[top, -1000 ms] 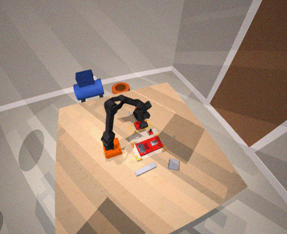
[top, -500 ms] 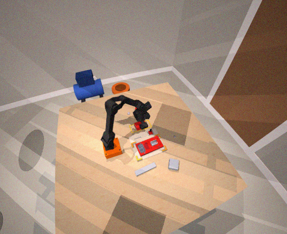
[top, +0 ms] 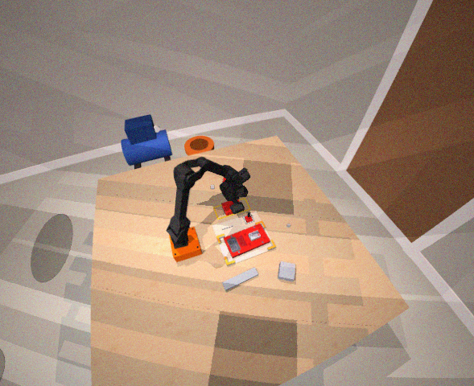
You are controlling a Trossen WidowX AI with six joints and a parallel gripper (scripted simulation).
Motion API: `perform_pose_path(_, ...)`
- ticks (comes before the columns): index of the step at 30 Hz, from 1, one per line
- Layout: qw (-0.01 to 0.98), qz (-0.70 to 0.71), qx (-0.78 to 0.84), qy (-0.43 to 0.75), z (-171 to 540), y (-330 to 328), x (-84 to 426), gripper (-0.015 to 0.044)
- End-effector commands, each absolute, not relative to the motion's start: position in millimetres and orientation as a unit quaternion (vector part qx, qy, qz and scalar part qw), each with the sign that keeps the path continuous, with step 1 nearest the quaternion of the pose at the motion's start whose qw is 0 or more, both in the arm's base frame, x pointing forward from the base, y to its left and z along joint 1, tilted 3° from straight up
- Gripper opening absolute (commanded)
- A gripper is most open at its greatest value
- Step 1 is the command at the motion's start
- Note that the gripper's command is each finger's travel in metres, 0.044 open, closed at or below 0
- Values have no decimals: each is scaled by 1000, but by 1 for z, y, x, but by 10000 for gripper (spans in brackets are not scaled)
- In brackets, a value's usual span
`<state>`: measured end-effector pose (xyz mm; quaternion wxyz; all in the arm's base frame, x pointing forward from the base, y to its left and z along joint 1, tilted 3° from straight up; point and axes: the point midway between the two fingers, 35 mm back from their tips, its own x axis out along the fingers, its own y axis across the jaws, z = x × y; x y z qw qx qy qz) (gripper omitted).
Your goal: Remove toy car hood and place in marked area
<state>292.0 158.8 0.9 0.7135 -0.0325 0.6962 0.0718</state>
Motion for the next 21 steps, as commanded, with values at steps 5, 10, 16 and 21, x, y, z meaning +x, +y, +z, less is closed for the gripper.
perform_pose_path(5,714,72,-32,696,1,159,292,315)
perform_pose_path(10,714,72,-32,696,3,159,292,440)
perform_pose_path(16,712,73,-32,698,53,157,294,440)
perform_pose_path(21,711,73,-31,698,74,154,292,440)
